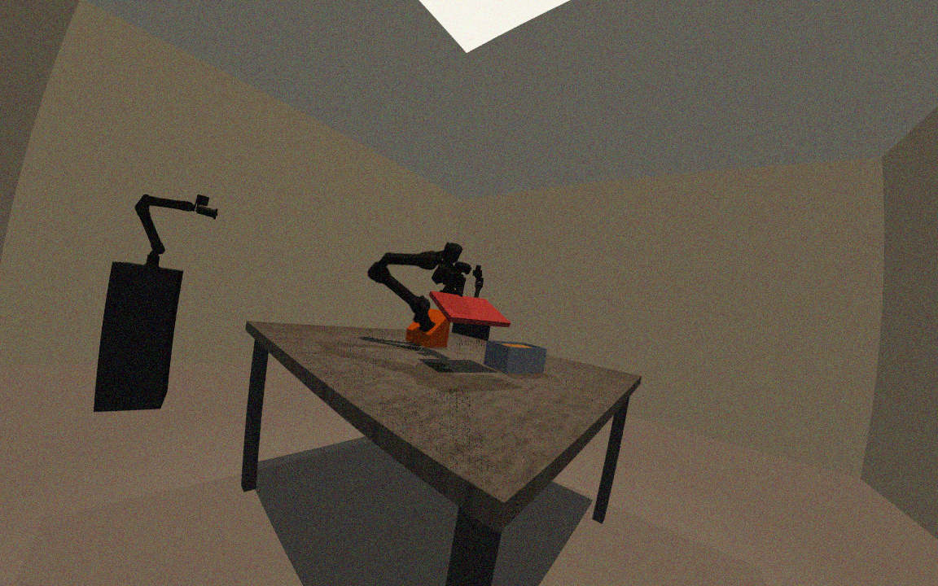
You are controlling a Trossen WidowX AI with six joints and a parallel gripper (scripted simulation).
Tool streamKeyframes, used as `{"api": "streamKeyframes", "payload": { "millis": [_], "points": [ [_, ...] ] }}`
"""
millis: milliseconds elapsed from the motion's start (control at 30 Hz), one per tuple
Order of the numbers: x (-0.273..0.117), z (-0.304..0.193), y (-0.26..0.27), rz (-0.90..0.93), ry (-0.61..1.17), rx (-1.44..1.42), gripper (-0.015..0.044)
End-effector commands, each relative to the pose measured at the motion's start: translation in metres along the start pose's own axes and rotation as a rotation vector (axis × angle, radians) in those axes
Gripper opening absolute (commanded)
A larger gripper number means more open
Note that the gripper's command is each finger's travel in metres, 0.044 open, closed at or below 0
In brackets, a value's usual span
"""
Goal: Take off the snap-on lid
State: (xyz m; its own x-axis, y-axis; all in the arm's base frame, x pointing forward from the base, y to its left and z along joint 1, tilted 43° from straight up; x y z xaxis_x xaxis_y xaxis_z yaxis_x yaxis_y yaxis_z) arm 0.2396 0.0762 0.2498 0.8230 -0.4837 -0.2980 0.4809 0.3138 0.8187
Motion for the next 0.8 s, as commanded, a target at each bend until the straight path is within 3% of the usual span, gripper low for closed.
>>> {"api": "streamKeyframes", "payload": {
  "millis": [0,767],
  "points": [
    [-0.001,0.007,0.002,0.002,0.007,-0.004,0.0000],
    [-0.002,0.052,0.009,0.002,0.006,-0.005,0.0000]
  ]
}}
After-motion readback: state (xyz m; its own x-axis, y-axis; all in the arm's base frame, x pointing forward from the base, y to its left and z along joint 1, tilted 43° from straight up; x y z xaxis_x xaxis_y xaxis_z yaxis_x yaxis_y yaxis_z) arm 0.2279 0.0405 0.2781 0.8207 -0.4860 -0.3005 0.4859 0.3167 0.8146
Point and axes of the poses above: the point midway between the two fingers, 35 mm back from their tips, its own x axis out along the fingers, its own y axis across the jaws, z = x × y, the point moved 5 cm from there along -x, back along the fingers, and after that the axes turned 11 degrees about x, right-handed, at the moved point
